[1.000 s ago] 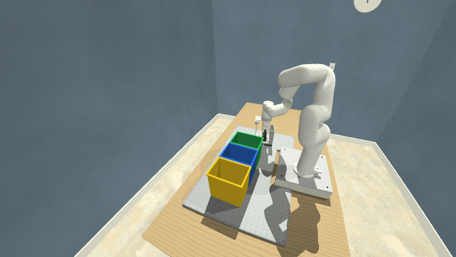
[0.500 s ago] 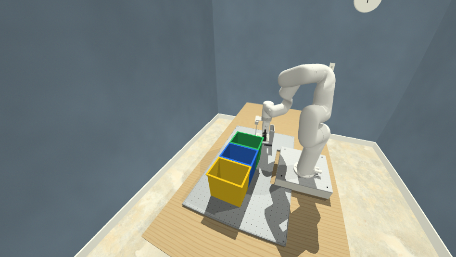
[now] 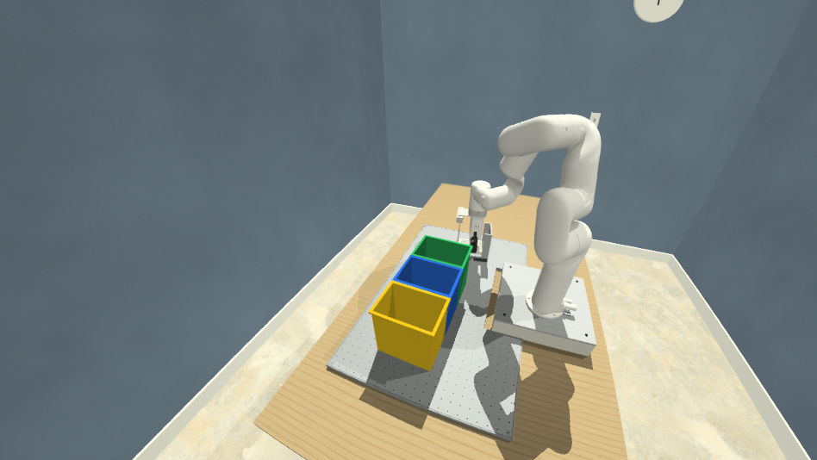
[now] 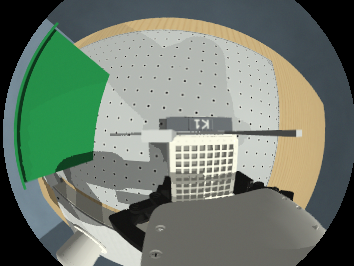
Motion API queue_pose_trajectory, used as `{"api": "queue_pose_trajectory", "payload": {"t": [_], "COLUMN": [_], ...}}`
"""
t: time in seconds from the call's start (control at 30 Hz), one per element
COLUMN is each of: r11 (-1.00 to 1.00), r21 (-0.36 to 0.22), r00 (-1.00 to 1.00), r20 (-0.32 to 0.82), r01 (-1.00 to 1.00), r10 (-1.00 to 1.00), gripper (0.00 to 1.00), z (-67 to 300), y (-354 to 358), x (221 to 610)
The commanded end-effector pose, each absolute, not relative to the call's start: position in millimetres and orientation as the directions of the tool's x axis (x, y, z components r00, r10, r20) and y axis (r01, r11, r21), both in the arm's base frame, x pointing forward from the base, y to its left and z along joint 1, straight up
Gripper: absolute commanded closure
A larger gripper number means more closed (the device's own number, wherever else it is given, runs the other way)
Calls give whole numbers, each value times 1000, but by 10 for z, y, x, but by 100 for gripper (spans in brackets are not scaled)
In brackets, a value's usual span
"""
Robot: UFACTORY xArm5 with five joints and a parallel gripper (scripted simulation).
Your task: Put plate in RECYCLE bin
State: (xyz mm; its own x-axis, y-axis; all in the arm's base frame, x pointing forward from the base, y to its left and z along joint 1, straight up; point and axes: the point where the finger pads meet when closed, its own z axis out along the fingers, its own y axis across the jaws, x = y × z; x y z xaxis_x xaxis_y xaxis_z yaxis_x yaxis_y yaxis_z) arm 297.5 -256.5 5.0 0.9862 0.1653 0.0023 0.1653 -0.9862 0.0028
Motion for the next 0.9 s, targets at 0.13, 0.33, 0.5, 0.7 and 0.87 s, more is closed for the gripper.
{"api": "queue_pose_trajectory", "payload": {"t": [0.13,0.33,0.5,0.7,0.87], "r11": [-986,-986,-986,-986,-986], "r21": [5,5,5,5,5], "r00": [986,986,986,986,986], "r20": [4,4,4,4,4], "r01": [165,165,165,165,165], "r10": [165,165,165,165,165], "gripper": [100,100,100,100,100], "z": [94,134,154,194,228], "y": [-2574,-2573,-2573,-2573,-2573], "x": [2986,2986,2986,2986,2986]}}
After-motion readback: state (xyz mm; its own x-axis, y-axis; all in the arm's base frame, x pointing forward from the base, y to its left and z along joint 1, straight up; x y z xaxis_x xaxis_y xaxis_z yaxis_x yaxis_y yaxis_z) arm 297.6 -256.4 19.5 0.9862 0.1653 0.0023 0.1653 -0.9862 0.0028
